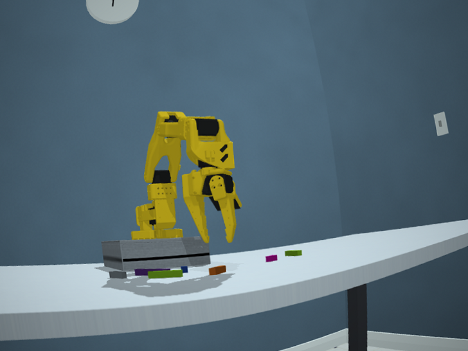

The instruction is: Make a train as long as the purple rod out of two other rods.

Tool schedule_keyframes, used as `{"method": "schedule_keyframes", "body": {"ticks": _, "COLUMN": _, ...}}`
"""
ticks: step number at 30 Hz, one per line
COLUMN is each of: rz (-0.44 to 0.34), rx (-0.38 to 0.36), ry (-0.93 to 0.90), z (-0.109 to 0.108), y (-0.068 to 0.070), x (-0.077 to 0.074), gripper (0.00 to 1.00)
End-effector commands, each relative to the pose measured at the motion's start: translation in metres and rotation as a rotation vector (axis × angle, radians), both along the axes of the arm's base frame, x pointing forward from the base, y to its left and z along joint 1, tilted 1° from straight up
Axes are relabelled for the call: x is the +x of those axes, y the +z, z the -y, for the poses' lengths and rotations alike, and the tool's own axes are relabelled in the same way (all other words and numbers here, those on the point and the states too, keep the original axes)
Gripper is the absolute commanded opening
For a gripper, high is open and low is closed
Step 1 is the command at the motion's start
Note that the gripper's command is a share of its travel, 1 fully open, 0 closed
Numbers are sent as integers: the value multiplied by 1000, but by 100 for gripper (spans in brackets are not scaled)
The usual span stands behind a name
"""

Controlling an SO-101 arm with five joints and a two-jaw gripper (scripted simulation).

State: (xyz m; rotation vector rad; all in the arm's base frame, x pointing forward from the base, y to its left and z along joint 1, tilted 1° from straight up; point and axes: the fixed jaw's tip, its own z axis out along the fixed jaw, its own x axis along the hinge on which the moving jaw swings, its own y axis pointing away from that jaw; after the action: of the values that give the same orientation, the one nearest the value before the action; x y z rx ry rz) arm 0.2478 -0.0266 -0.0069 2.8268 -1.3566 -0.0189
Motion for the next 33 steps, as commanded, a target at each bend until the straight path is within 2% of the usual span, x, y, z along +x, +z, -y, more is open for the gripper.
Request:
{"method": "schedule_keyframes", "body": {"ticks": 1, "rz": -7, "rx": 2, "ry": -5, "z": 3, "y": -6, "x": -1, "gripper": 19}}
{"method": "schedule_keyframes", "body": {"ticks": 15, "rz": -7, "rx": 2, "ry": -5, "z": 2, "y": -34, "x": -1, "gripper": 19}}
{"method": "schedule_keyframes", "body": {"ticks": 25, "rz": -7, "rx": 2, "ry": -5, "z": 2, "y": -44, "x": -2, "gripper": 19}}
{"method": "schedule_keyframes", "body": {"ticks": 33, "rz": -7, "rx": 2, "ry": -5, "z": 2, "y": -46, "x": -2, "gripper": 19}}
